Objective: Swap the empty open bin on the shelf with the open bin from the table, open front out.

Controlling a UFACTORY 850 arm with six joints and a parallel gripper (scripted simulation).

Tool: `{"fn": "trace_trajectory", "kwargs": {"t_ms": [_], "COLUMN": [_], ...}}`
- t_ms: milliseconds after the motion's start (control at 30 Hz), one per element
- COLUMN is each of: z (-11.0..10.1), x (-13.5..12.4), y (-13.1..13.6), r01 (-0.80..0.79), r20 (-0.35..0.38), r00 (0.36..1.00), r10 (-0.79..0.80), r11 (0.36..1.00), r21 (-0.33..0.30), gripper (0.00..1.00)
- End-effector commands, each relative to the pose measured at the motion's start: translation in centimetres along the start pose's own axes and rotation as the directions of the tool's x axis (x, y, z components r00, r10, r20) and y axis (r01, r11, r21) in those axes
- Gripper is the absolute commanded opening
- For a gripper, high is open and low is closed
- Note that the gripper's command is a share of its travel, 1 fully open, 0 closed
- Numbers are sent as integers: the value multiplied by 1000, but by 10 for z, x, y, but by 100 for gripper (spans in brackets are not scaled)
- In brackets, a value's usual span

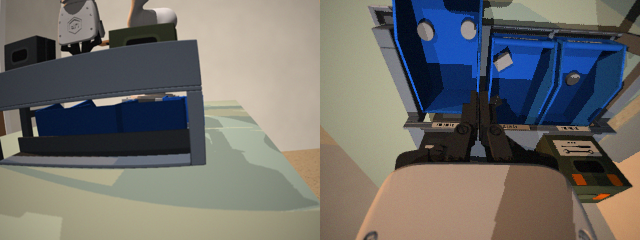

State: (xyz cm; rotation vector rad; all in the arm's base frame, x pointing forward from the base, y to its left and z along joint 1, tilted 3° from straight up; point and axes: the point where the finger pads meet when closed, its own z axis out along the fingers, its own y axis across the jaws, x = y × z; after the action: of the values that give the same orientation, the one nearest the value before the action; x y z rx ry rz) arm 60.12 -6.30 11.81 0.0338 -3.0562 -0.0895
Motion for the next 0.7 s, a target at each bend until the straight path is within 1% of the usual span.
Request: {"fn": "trace_trajectory", "kwargs": {"t_ms": [0, 533, 667], "z": [-1, -1, 0], "x": [-1, -1, 3], "y": [0, 0, -2], "r01": [0, -1, -55], "r20": [2, 2, 5], "r00": [1000, 1000, 998], "r10": [0, 1, 55], "r11": [1000, 1000, 998], "r21": [0, 0, -2], "gripper": [0, 0, 0]}}
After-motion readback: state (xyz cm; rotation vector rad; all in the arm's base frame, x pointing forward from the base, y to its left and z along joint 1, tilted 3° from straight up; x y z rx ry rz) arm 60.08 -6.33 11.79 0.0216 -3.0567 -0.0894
